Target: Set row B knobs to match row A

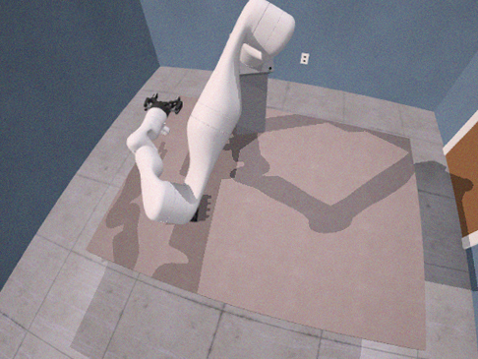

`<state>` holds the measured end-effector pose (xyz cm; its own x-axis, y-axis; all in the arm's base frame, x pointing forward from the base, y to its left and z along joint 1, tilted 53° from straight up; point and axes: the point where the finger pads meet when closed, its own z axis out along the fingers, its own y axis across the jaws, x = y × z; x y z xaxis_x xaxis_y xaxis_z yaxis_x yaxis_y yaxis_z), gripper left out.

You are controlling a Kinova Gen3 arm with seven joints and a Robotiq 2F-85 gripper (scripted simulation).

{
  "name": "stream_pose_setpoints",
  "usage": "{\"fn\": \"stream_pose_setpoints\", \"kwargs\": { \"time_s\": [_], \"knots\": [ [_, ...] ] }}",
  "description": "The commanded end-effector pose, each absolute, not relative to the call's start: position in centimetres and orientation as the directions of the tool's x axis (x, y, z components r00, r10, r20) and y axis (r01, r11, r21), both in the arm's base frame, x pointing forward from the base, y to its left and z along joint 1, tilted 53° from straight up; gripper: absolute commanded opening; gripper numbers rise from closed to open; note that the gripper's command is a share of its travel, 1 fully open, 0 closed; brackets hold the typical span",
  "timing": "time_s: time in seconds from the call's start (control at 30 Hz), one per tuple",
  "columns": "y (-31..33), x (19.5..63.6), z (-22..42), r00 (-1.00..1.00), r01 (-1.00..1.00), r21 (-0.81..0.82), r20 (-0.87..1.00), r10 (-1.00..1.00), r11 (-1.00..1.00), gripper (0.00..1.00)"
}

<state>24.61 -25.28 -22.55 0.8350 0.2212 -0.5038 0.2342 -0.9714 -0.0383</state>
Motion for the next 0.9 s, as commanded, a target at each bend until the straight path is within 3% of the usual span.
{"fn": "stream_pose_setpoints", "kwargs": {
  "time_s": [0.0, 0.43, 0.87],
  "knots": [
    [-24.6, 26.7, -20.3, 0.881, 0.221, -0.039, -0.421, 0.217, -0.974, 1.0],
    [-19.3, 33.9, -14.4, 0.963, 0.262, -0.083, -0.04, 0.266, -0.961, 1.0],
    [-19.2, 34.0, -14.4, 0.963, 0.263, -0.083, -0.034, 0.267, -0.961, 1.0]
  ]
}}
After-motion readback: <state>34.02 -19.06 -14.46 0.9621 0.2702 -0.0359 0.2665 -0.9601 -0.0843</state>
